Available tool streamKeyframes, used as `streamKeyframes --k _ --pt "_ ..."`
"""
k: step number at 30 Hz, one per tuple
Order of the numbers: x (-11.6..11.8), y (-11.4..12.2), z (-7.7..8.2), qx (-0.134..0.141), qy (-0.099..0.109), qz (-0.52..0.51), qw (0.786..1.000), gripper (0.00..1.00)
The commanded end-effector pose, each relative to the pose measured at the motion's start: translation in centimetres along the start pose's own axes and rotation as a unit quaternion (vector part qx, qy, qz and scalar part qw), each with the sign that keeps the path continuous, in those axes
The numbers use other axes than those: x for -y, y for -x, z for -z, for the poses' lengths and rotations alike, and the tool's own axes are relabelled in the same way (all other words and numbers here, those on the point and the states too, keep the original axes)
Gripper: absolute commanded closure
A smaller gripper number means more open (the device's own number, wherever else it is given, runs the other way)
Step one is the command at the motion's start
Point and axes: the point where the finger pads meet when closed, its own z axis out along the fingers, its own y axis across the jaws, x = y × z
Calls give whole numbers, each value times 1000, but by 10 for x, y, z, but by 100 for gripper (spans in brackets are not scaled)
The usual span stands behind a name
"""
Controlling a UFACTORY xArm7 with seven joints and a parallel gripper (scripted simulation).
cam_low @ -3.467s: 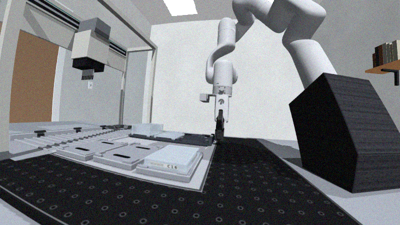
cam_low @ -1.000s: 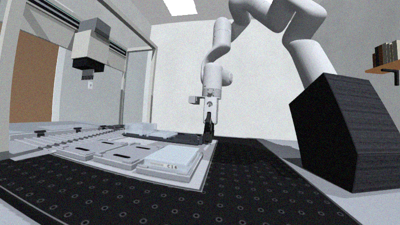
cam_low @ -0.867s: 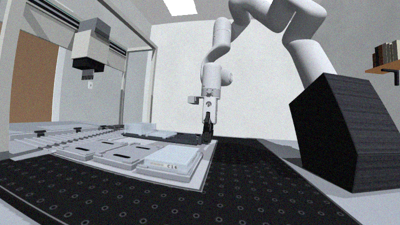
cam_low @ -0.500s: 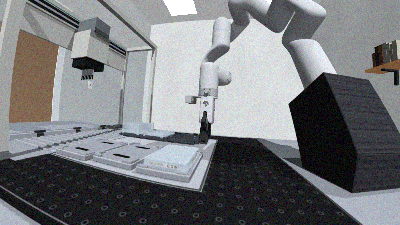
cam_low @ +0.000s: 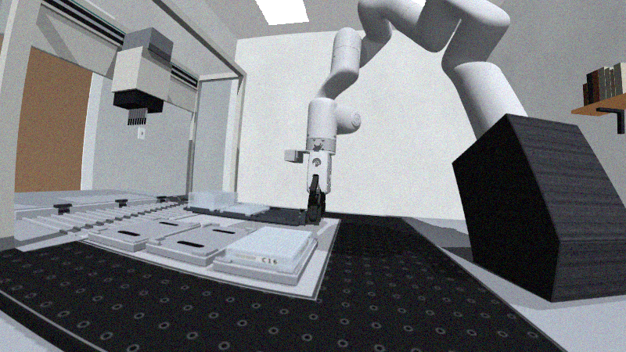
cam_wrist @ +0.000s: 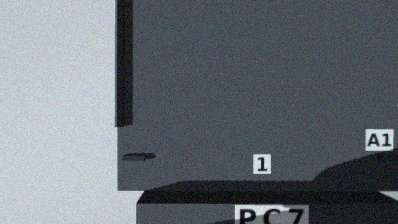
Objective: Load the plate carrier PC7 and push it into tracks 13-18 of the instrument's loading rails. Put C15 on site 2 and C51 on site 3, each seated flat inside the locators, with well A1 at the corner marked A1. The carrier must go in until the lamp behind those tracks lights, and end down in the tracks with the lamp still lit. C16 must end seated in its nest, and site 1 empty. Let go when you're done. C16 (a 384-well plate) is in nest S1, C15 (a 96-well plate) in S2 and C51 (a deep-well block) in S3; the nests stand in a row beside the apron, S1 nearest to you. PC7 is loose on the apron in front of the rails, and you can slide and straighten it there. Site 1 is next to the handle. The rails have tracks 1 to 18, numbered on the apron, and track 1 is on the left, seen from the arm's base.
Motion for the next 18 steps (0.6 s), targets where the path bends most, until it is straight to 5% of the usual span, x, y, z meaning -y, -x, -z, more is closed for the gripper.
streamKeyframes --k 1,18 --pt "0 -5 1 -1 -1 0 1000 18" --pt "0 -20 1 -1 -1 0 1000 18"
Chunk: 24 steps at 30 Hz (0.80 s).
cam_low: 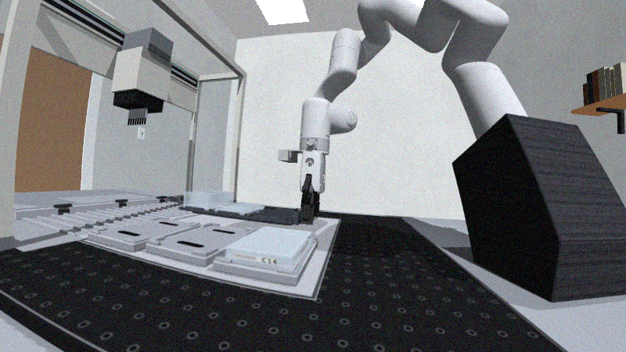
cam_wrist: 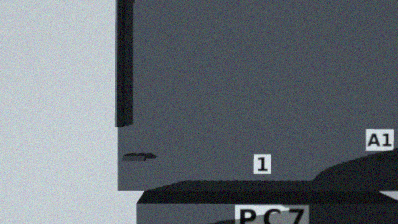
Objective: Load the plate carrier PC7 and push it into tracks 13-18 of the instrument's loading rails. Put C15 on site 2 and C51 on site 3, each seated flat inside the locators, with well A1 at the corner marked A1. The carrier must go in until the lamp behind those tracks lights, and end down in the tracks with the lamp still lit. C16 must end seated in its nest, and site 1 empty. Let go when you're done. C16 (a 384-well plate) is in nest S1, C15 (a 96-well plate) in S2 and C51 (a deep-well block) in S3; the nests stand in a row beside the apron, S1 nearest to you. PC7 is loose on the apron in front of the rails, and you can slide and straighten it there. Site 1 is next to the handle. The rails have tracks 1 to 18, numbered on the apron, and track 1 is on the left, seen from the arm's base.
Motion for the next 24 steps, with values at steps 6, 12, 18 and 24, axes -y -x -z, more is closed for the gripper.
streamKeyframes --k 6,12,18,24 --pt "0 -8 1 -1 -1 0 1000 18" --pt "0 -15 1 -1 -1 0 1000 18" --pt "0 -21 1 -2 -1 0 1000 18" --pt "0 -25 1 -2 -1 0 1000 18"
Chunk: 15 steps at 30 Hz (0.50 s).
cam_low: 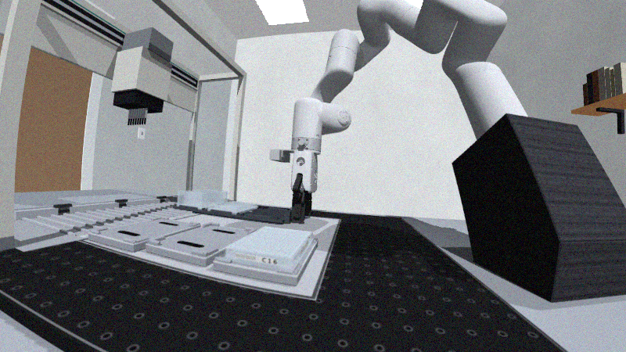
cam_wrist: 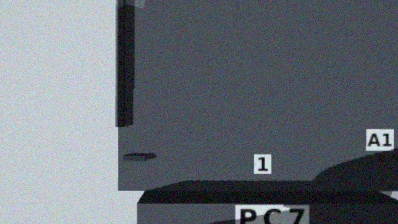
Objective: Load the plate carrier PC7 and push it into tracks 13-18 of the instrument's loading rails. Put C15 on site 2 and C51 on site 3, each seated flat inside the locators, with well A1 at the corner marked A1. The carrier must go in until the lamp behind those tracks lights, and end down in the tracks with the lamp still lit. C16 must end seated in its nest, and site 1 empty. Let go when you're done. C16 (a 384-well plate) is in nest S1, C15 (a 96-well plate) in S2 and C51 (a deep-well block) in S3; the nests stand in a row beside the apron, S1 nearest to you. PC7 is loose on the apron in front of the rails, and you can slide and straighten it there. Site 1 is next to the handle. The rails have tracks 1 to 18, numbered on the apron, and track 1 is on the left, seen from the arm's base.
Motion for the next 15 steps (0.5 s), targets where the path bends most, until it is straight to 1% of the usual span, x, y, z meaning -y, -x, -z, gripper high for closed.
streamKeyframes --k 1,15 --pt "0 -4 1 -1 0 0 1000 18" --pt "0 -17 1 -2 0 0 1000 18"
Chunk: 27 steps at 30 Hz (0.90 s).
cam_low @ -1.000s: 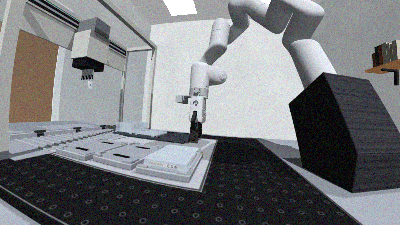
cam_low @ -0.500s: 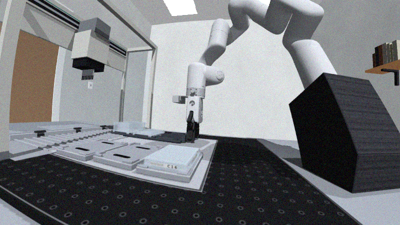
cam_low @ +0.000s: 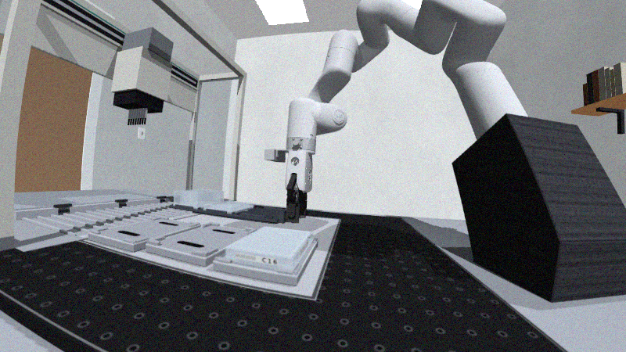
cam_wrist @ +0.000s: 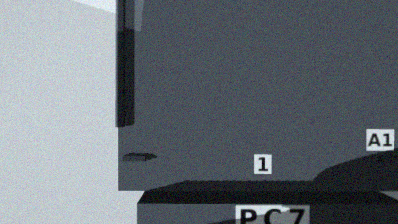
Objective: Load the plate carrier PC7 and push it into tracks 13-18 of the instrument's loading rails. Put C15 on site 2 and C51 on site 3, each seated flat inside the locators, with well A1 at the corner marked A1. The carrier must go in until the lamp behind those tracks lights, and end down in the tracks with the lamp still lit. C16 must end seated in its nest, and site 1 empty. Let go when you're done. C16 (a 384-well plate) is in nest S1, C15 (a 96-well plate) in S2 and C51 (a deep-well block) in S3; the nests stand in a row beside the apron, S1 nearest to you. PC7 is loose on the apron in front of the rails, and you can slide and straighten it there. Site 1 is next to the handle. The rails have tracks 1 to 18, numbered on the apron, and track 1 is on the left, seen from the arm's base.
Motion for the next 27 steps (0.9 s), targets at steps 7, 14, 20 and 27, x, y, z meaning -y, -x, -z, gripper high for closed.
streamKeyframes --k 7,14,20,27 --pt "0 -10 1 -2 0 0 1000 18" --pt "0 -17 1 -2 0 0 1000 18" --pt "0 -21 1 -2 0 0 1000 18" --pt "0 -28 1 -2 0 0 1000 18"
